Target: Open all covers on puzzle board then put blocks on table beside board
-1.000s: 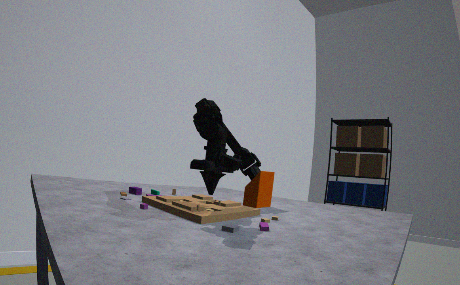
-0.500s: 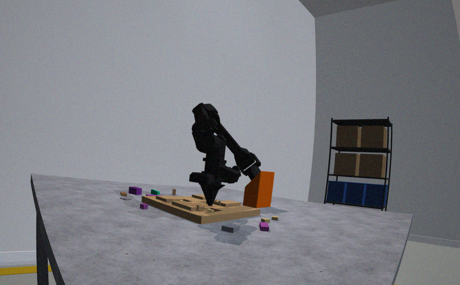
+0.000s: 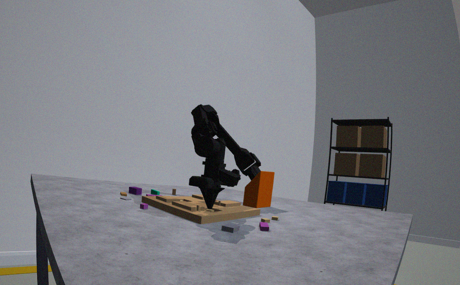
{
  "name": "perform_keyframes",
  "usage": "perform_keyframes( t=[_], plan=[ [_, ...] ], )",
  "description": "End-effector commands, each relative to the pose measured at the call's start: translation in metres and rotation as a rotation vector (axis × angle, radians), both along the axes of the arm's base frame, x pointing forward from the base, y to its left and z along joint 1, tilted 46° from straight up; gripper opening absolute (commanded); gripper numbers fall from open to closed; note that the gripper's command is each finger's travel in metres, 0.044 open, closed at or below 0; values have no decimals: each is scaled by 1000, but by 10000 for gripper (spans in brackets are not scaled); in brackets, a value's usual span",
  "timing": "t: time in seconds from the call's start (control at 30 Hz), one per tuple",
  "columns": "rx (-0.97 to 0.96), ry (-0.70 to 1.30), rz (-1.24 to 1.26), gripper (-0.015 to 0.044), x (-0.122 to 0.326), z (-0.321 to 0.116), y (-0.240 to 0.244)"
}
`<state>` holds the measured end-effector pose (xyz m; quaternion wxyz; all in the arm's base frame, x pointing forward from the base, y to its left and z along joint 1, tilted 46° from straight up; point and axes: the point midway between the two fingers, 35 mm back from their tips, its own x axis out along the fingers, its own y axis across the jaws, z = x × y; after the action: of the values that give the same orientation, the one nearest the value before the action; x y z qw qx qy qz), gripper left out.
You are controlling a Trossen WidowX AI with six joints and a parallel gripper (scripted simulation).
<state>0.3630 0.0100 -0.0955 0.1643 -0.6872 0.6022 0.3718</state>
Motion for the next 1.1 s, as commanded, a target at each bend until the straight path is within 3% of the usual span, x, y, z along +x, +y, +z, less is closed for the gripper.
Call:
perform_keyframes(
  t=[0.0,1.07],
  plan=[
    [-5,5,3,0,-1,-1,-2],
    [-4,5,3,0,1,-13,5]
  ],
)
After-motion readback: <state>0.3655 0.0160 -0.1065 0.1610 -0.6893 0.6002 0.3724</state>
